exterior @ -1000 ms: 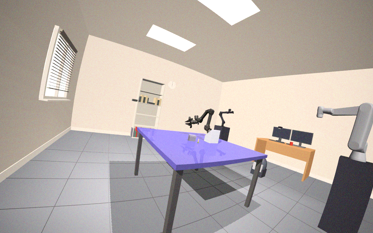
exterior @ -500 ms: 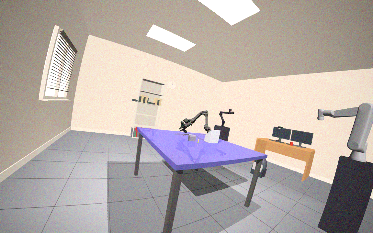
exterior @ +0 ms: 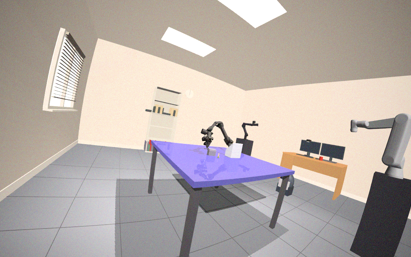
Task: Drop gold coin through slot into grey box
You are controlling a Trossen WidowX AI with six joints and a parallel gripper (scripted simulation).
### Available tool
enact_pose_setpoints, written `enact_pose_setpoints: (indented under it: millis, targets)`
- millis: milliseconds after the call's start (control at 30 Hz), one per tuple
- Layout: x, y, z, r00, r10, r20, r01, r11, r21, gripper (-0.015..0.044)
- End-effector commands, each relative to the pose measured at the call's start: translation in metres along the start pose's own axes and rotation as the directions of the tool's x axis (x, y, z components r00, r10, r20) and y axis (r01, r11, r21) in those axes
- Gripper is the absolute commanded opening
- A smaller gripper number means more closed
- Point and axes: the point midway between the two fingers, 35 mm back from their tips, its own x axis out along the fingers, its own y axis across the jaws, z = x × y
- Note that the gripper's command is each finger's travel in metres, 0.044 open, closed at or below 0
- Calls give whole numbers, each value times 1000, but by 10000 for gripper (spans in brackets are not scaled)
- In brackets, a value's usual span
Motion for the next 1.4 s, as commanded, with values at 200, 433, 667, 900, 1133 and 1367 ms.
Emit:
enact_pose_setpoints:
  millis: [200,433,667,900,1133,1367]
  targets:
    - [11,71,-83,929,-309,-201,126,778,-615,161]
    - [1,93,-124,815,-568,-114,123,362,-924,161]
    - [4,92,-124,815,-568,-114,123,362,-924,161]
    - [32,75,-128,815,-569,-113,124,362,-924,161]
    - [44,66,-129,815,-569,-113,124,362,-924,161]
    - [53,61,-130,815,-569,-113,124,361,-924,161]
